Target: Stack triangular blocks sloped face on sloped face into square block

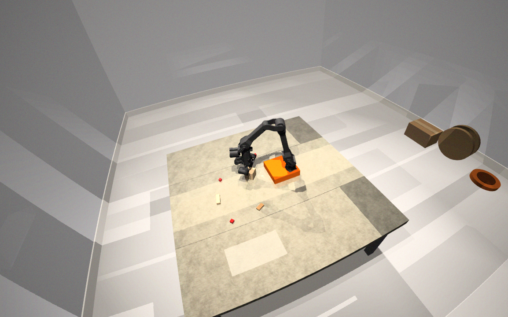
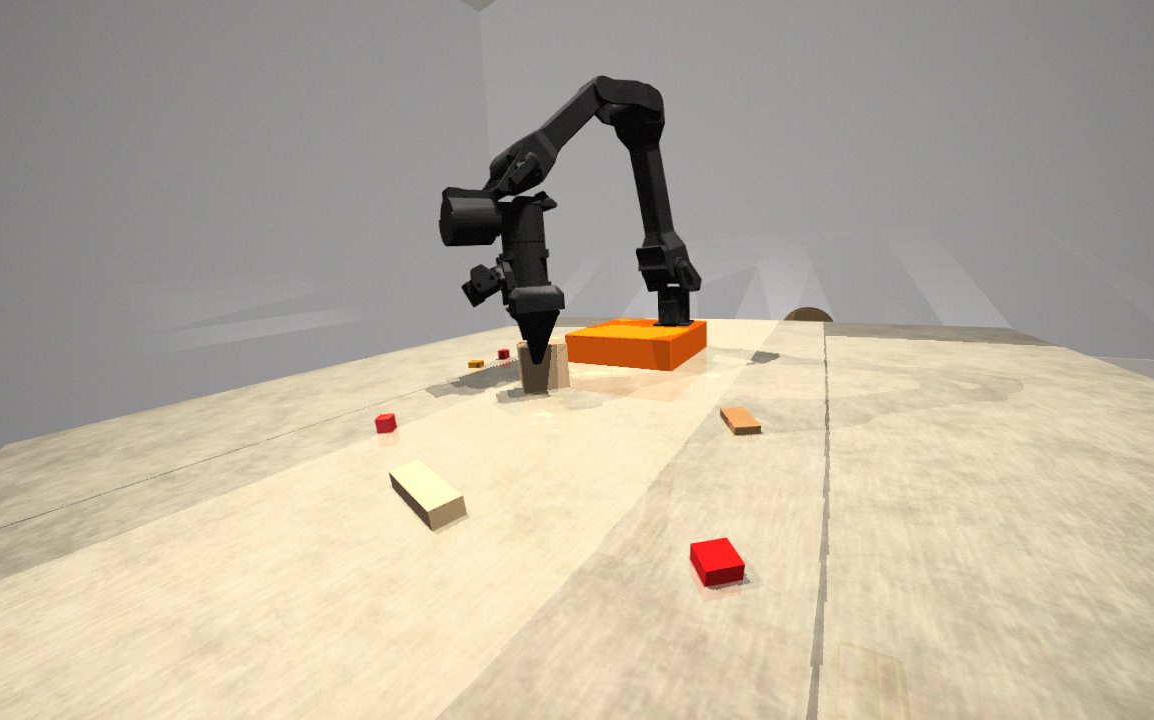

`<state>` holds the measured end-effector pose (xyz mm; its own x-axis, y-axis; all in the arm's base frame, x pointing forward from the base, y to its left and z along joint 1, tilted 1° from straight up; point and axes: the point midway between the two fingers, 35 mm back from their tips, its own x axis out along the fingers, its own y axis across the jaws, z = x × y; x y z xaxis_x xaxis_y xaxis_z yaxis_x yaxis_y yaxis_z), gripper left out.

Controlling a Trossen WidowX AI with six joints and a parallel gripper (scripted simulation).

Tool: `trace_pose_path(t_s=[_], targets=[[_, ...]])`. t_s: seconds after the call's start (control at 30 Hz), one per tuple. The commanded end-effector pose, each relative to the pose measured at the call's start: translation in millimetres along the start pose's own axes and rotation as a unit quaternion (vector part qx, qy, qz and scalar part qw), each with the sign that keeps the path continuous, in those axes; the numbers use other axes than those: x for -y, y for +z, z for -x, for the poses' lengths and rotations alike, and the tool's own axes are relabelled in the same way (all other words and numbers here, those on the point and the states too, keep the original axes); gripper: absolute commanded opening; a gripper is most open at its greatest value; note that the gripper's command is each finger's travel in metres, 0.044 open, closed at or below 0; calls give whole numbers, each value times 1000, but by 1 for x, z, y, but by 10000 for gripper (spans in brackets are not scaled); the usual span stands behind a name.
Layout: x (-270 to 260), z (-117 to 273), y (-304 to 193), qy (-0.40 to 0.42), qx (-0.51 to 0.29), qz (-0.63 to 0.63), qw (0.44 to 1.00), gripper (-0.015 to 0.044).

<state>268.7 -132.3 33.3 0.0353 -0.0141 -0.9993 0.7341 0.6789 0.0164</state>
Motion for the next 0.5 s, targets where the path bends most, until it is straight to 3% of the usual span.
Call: trace_pose_path(t_s=[0.0,0.47], targets=[[0,0,0,0,0,0,1000,0],[0,0,0,-4,1,-2,1000,0]])
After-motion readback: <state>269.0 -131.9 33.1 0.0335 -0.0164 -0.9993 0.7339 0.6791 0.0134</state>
